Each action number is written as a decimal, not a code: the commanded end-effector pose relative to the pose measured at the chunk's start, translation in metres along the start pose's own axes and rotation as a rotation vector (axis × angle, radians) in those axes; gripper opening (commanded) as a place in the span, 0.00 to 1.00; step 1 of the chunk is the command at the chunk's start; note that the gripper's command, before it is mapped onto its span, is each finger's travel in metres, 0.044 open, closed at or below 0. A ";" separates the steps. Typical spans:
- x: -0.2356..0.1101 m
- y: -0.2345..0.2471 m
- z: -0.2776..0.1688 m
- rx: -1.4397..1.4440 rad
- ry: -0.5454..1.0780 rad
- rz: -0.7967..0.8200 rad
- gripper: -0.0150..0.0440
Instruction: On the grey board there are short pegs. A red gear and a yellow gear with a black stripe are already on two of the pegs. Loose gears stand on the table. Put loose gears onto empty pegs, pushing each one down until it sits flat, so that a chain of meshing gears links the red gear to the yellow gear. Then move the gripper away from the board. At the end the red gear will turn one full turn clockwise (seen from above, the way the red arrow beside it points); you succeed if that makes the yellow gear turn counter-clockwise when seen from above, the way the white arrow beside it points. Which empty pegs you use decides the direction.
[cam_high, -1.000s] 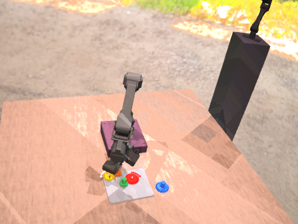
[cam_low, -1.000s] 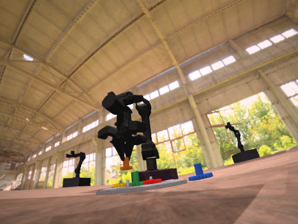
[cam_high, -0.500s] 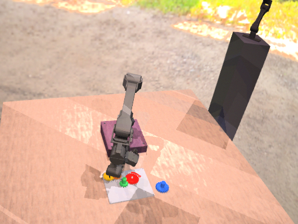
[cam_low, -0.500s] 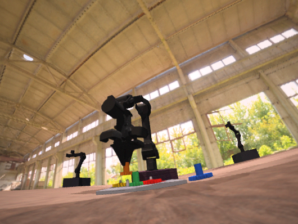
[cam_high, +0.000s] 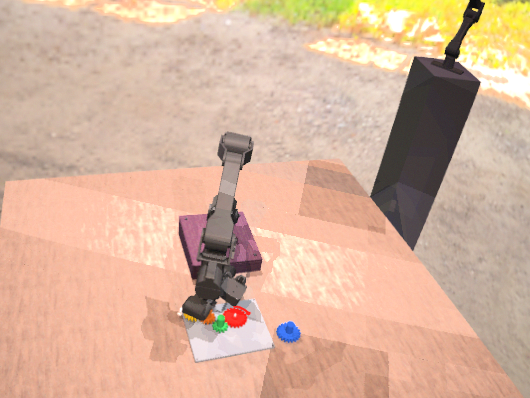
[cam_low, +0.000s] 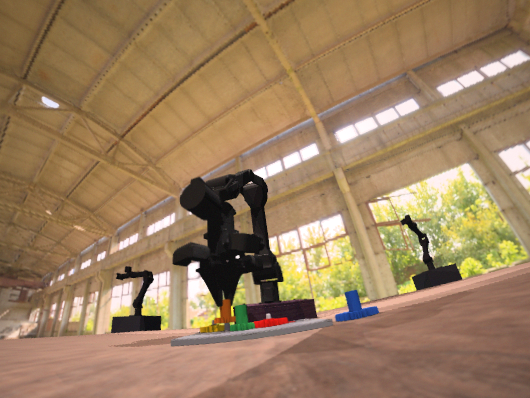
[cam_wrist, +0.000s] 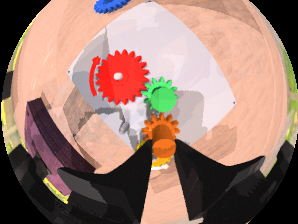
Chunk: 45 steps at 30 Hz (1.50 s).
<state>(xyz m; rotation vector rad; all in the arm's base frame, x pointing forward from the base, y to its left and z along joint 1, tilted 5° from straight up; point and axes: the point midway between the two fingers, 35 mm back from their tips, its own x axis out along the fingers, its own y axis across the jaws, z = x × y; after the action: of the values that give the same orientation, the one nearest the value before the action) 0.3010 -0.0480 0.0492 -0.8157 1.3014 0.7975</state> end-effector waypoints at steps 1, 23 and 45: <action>0.007 0.001 0.000 0.098 -0.002 0.005 0.25; 0.010 0.001 0.000 -0.071 -0.003 0.005 0.25; 0.011 0.001 0.001 -0.094 -0.003 0.005 0.49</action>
<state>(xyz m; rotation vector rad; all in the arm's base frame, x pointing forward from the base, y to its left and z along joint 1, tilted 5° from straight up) 0.3018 -0.0468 0.0366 -0.9202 1.2578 0.8996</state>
